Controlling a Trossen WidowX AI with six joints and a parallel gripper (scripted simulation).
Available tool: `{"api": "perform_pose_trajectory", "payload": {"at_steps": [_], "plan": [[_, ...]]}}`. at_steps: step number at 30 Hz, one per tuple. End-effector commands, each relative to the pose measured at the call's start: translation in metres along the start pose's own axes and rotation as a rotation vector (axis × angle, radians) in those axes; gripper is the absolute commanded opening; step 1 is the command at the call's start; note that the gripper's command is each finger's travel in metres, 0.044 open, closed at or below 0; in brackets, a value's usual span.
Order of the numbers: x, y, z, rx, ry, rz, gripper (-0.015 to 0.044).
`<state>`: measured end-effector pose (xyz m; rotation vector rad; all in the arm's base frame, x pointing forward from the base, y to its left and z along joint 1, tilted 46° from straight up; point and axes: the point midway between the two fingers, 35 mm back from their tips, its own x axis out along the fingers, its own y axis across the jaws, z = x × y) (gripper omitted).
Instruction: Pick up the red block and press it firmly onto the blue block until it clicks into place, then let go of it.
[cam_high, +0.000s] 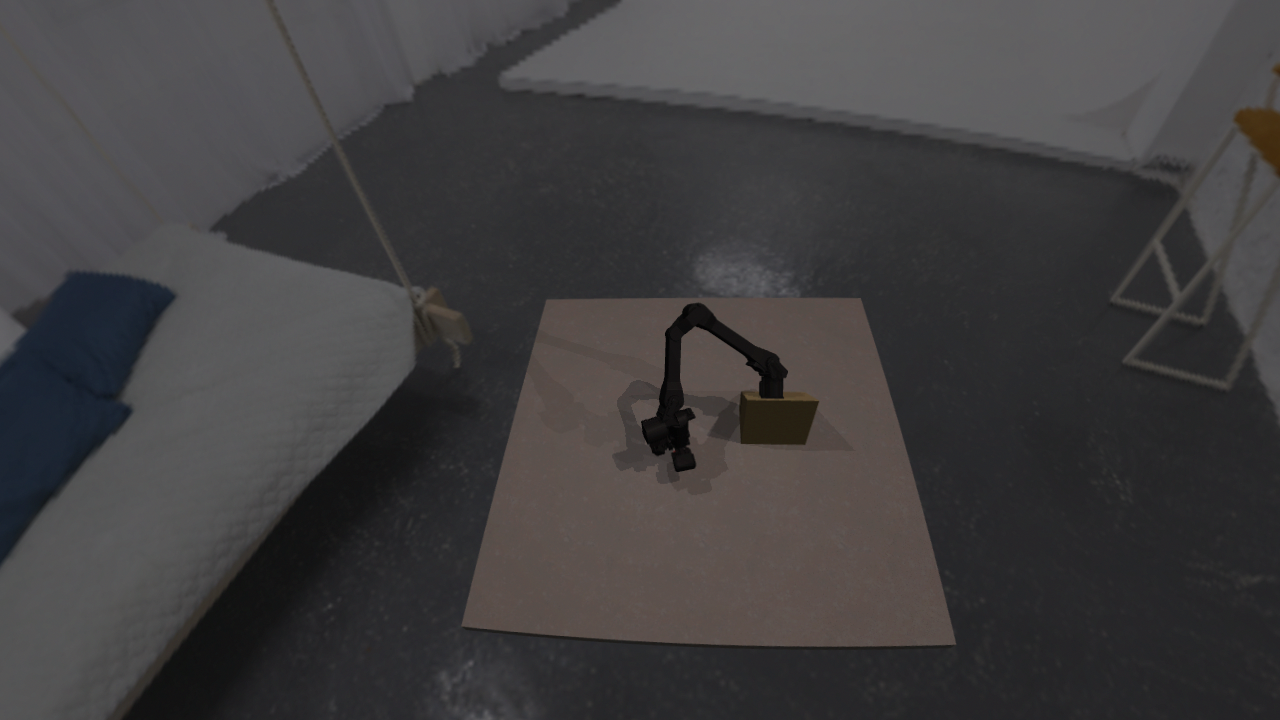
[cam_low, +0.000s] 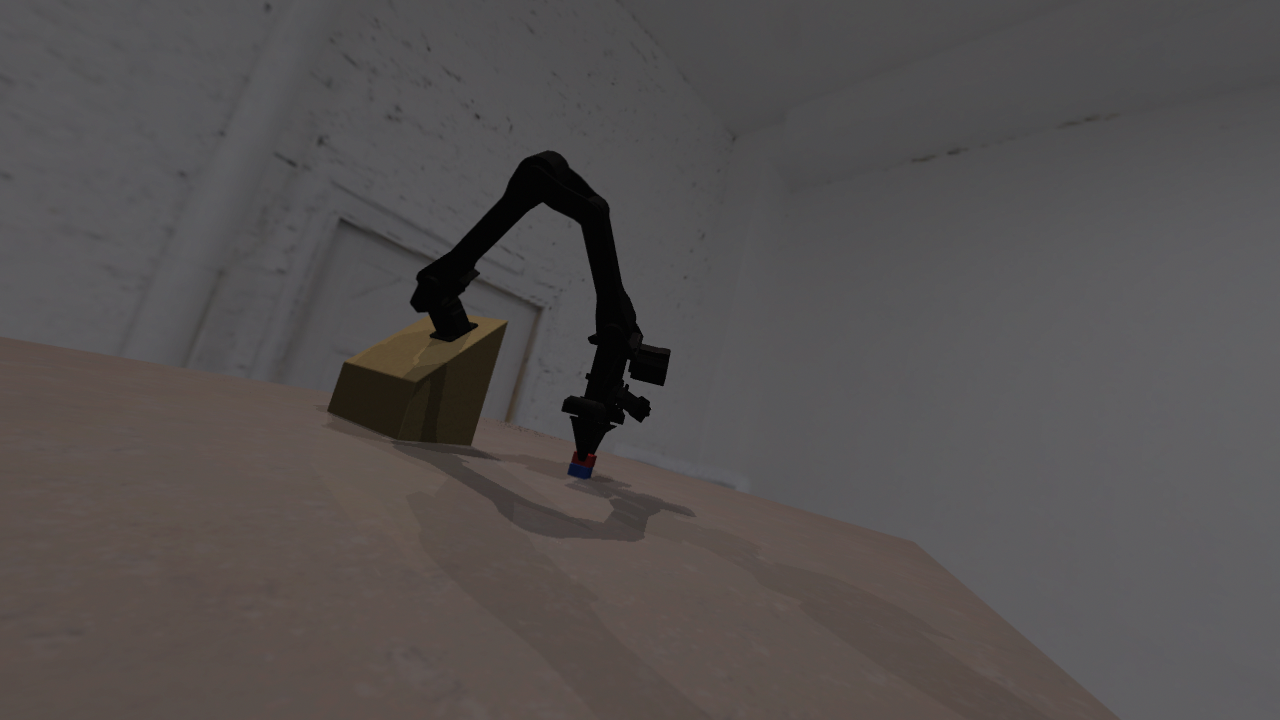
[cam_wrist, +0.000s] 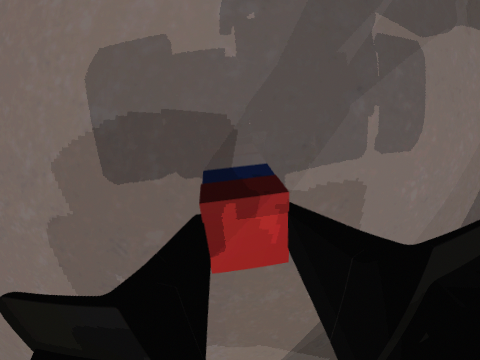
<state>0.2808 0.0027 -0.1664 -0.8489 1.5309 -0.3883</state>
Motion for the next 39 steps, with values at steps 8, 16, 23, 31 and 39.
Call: {"api": "perform_pose_trajectory", "payload": {"at_steps": [8, 16, 23, 31, 39], "plan": [[0.001, 0.0, -0.001, -0.006, 0.002, -0.004, 0.0], [-0.032, 0.0, 0.0, -0.005, 0.001, -0.001, 0.0], [-0.036, 0.0, 0.0, -0.006, 0.001, -0.002, 0.0], [-0.017, 0.0, -0.001, -0.006, 0.002, -0.003, 0.0], [-0.01, 0.0, -0.001, -0.006, 0.002, -0.004, 0.0]]}}
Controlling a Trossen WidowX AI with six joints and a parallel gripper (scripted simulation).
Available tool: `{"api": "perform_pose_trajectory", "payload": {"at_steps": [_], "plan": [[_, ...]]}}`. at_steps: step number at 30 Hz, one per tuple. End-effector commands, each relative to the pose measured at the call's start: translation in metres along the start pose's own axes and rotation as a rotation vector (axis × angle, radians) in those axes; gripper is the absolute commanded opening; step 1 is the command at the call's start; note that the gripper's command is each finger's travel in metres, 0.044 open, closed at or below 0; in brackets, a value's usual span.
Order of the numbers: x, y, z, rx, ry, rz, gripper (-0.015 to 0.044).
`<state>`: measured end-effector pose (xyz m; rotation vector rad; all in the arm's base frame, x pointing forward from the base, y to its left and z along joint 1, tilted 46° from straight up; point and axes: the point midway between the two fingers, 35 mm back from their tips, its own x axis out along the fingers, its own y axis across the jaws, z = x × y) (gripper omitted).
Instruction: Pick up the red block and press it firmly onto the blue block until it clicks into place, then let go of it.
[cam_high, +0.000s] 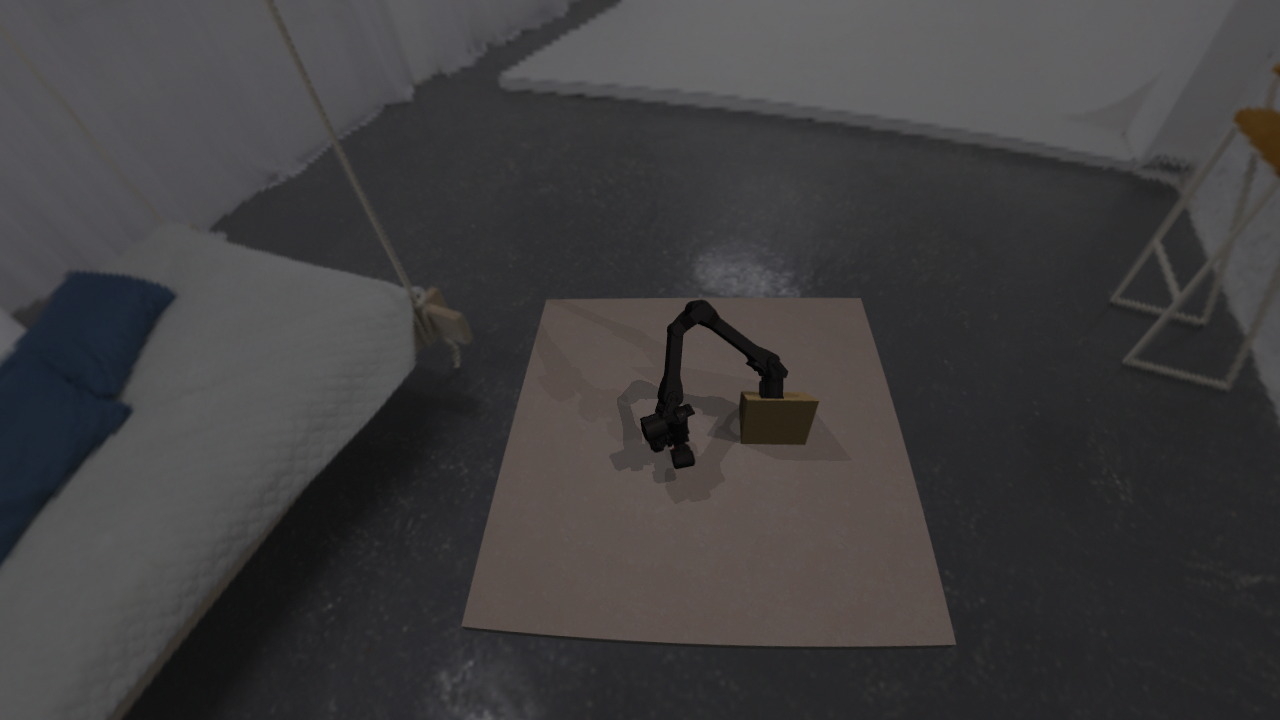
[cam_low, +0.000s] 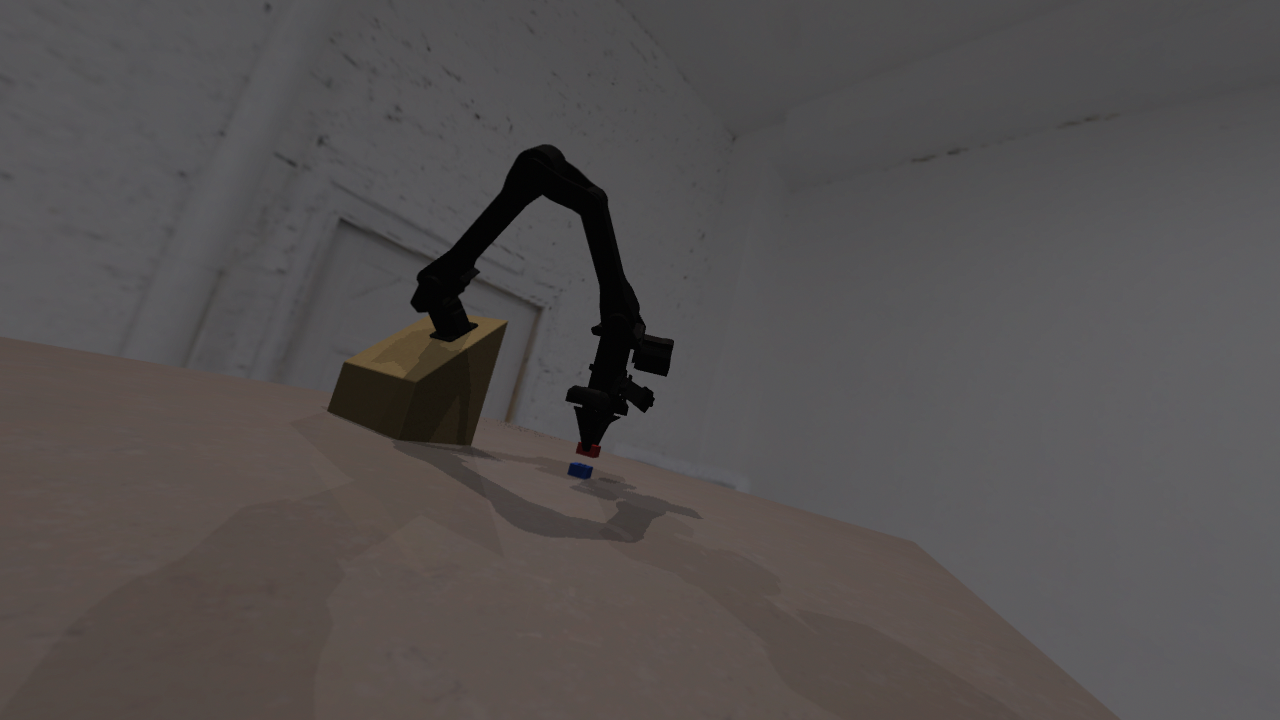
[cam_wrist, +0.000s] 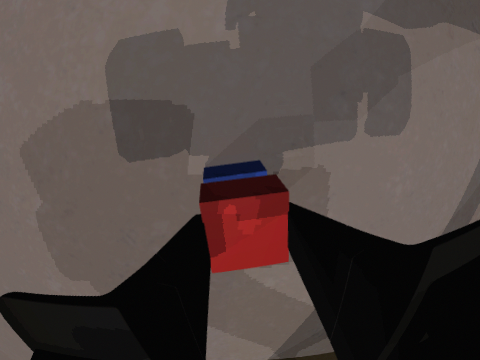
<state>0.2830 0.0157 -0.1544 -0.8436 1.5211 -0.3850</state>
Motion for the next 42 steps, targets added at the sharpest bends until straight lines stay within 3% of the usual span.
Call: {"api": "perform_pose_trajectory", "payload": {"at_steps": [1, 42], "plan": [[0.0095, 0.0, -0.0044, -0.011, 0.012, -0.007, 0.0], [0.0186, -0.0001, -0.0047, -0.011, 0.012, -0.007, 0.0]]}}
